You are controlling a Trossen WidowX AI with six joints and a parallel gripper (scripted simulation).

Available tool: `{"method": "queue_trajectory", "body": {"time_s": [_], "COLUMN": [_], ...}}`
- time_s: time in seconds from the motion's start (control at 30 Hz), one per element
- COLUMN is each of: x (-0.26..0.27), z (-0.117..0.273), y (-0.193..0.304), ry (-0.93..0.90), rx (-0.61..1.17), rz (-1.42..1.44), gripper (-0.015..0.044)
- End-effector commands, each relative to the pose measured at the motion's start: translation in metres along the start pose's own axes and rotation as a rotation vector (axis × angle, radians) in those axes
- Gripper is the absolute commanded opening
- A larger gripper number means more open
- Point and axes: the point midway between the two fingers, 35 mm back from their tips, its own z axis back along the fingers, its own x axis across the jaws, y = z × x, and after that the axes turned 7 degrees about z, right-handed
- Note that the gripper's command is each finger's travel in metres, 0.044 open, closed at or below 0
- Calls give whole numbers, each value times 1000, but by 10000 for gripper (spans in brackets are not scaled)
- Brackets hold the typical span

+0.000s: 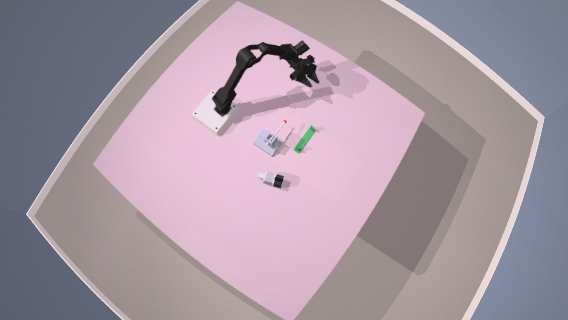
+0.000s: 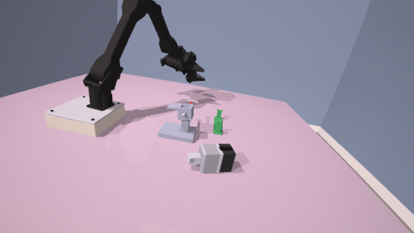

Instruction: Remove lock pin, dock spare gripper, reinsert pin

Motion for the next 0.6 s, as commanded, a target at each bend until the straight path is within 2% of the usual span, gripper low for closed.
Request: {"method": "queue_trajectory", "body": {"time_s": [0.0, 0.1, 0.2, 0.3, 0.57], "x": [-1, -19, -48, -73, -133], "z": [-3, -37, -73, -91, -103], "y": [0, 10, 28, 46, 83], "ry": [-5, -90, -248, -406, -810], "rx": [10, 146, 303, 400, 496], "rz": [16, 235, 489, 655, 897], "gripper": [374, 300, 300, 300, 300]}}
